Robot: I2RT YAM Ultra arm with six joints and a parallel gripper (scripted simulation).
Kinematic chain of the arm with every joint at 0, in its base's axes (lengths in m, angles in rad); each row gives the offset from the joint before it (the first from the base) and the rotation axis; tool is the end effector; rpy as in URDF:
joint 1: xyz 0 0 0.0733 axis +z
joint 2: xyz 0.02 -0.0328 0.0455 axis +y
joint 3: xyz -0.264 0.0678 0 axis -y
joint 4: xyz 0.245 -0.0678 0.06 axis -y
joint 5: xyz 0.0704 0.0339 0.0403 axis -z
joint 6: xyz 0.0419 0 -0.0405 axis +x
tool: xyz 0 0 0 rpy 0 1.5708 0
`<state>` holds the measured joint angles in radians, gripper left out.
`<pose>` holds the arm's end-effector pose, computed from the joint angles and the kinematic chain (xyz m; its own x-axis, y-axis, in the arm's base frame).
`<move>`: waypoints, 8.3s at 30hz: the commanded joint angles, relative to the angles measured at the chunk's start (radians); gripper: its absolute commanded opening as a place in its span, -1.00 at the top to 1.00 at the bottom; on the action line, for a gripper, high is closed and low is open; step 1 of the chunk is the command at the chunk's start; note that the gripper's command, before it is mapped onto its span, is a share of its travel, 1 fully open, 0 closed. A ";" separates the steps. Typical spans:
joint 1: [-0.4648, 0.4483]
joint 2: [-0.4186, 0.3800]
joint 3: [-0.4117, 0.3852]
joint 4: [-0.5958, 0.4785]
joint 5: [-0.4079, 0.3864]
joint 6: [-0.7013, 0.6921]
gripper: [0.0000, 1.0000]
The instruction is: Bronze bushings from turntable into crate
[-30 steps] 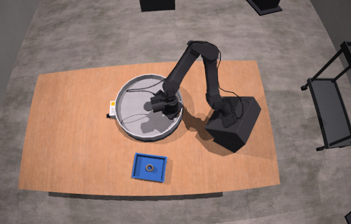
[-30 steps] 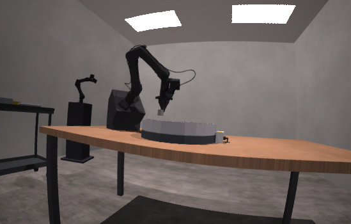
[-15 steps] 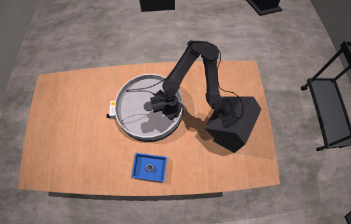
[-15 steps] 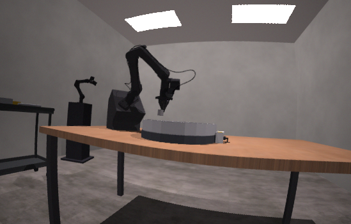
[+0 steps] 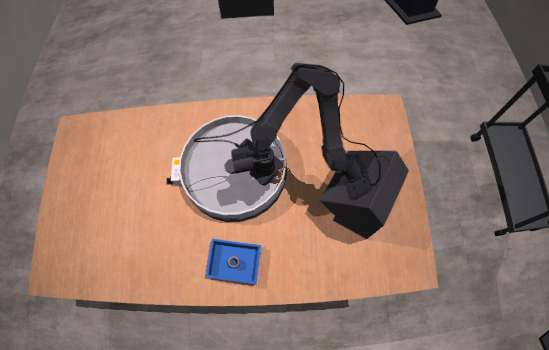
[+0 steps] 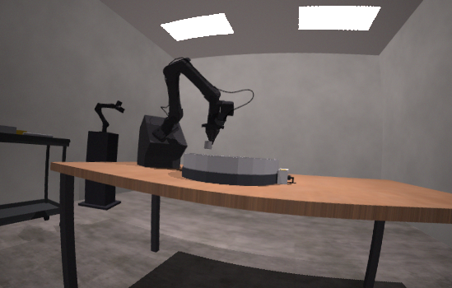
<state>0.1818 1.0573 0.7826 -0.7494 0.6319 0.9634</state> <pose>0.1974 0.0123 0.2509 -0.3513 0.6091 -0.7110 0.7790 0.6114 0.1389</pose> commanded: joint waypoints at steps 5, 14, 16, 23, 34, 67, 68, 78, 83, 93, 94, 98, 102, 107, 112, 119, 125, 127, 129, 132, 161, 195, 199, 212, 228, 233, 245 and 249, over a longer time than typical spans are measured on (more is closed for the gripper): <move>-0.080 0.049 0.133 -0.017 -0.048 -0.100 1.00; -0.214 0.175 0.373 -0.058 -0.128 -0.228 1.00; -0.214 0.175 0.373 -0.058 -0.128 -0.228 1.00; -0.285 0.282 0.570 -0.119 -0.176 -0.290 1.00; -0.315 0.338 0.735 -0.183 -0.208 -0.325 1.00; -0.320 0.356 0.766 -0.198 -0.204 -0.325 1.00; -0.320 0.356 0.766 -0.198 -0.204 -0.325 1.00; -0.321 0.357 0.766 -0.198 -0.204 -0.326 1.00; -0.333 0.369 0.770 -0.200 -0.210 -0.331 1.00; -0.326 0.372 0.772 -0.200 -0.206 -0.329 1.00; -0.326 0.372 0.772 -0.200 -0.206 -0.329 1.00; -0.326 0.372 0.772 -0.200 -0.206 -0.329 1.00; -0.326 0.372 0.772 -0.200 -0.206 -0.329 1.00; -0.326 0.372 0.772 -0.200 -0.206 -0.329 1.00; -0.326 0.372 0.772 -0.200 -0.206 -0.329 1.00; -0.326 0.372 0.772 -0.200 -0.206 -0.329 1.00; -0.328 0.384 0.776 -0.202 -0.207 -0.330 1.00; -0.330 0.373 0.780 -0.203 -0.209 -0.331 1.00; -0.332 0.372 0.782 -0.204 -0.209 -0.330 1.00; -0.332 0.373 0.782 -0.204 -0.209 -0.330 1.00; -0.332 0.373 0.782 -0.205 -0.209 -0.330 1.00; -0.331 0.355 0.749 -0.185 -0.207 -0.329 1.00; -0.331 0.355 0.749 -0.185 -0.207 -0.329 1.00; -0.347 0.361 0.720 -0.159 -0.219 -0.338 1.00; -0.355 0.376 0.719 -0.090 -0.229 -0.357 1.00; -0.355 0.377 0.719 -0.092 -0.229 -0.357 1.00; -0.355 0.377 0.719 -0.092 -0.229 -0.357 1.00; -0.355 0.377 0.719 -0.092 -0.229 -0.357 1.00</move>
<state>-0.1902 1.4693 1.4662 -0.8555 0.4019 0.6117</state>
